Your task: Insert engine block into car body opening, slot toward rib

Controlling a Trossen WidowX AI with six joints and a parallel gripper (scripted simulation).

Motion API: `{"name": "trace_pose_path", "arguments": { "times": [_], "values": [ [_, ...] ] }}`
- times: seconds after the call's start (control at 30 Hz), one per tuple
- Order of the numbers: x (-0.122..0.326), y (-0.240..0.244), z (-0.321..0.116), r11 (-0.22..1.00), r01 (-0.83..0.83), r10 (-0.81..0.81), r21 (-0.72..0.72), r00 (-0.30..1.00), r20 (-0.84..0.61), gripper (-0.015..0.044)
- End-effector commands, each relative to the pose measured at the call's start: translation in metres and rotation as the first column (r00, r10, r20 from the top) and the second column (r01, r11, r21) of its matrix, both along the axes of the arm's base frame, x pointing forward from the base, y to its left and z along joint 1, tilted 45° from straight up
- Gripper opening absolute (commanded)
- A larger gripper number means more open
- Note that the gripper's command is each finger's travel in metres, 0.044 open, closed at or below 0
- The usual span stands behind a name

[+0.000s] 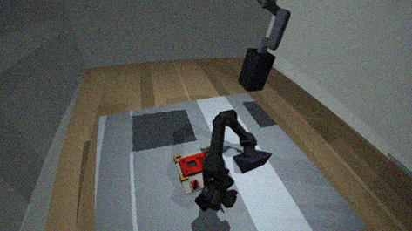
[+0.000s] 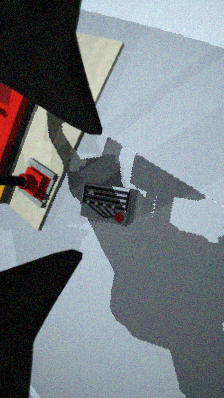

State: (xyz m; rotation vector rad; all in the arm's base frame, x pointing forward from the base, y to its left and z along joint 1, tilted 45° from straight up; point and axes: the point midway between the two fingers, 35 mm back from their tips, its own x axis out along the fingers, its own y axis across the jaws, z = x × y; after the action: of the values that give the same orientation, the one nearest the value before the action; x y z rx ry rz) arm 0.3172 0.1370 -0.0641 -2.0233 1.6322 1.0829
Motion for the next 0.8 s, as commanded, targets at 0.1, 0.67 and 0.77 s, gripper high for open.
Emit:
{"name": "trace_pose_path", "arguments": {
  "times": [0.1,0.67,0.77],
  "values": [
    [0.008,0.003,-0.002,1.000,-0.005,0.004,-0.008,1.000,-0.021,0.0440],
    [0.010,-0.015,-0.021,1.000,-0.005,0.004,-0.009,1.000,-0.021,0.0440],
    [0.010,-0.019,-0.024,1.000,-0.005,0.004,-0.009,1.000,-0.021,0.0440]
  ]
}}
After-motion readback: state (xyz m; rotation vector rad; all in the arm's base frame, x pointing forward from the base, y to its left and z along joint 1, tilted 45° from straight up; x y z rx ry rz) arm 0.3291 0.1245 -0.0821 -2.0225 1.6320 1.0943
